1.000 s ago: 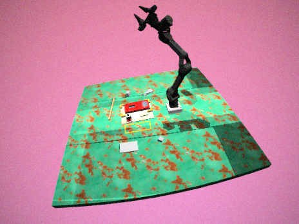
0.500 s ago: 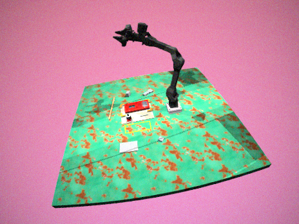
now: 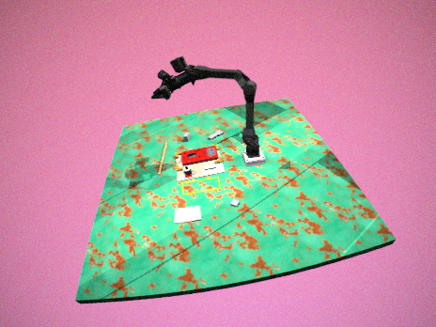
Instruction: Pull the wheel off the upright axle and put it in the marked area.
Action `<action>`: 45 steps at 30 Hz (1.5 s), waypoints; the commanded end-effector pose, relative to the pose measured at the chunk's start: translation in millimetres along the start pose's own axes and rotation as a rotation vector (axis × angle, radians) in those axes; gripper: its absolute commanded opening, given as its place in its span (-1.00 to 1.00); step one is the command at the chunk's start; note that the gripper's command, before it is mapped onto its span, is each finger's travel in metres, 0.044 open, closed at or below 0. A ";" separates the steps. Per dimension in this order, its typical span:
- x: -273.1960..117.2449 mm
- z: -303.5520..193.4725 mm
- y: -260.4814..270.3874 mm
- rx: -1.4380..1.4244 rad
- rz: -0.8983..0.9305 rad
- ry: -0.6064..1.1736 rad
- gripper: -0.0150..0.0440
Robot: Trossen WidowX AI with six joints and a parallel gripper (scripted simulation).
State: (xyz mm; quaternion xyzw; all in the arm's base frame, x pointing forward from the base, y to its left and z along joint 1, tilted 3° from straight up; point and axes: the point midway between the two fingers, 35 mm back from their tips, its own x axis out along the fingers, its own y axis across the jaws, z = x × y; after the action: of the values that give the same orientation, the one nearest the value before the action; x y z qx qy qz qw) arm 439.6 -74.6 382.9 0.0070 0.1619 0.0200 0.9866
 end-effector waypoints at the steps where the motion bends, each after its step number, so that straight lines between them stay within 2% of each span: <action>1: 28.1 -50.8 21.6 0.058 0.026 0.196 0.53; 10: 53.3 -172.1 84.6 0.088 0.044 0.691 0.53; 18: 25.4 -273.6 135.0 -0.033 -0.013 1.166 0.53; 20: 17.5 -286.6 140.9 -0.065 -0.029 1.238 0.53; 29: 18.8 -291.5 141.9 -0.070 -0.031 1.247 0.53; 39: 40.7 -353.4 140.2 -0.070 -0.031 1.247 0.53; 45: 41.3 -358.6 140.7 -0.070 -0.031 1.247 0.53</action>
State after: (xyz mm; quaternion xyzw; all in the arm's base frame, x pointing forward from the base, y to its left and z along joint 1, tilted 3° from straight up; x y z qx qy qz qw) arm 358.8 70.7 35.9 -0.0411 0.7084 0.0135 0.7044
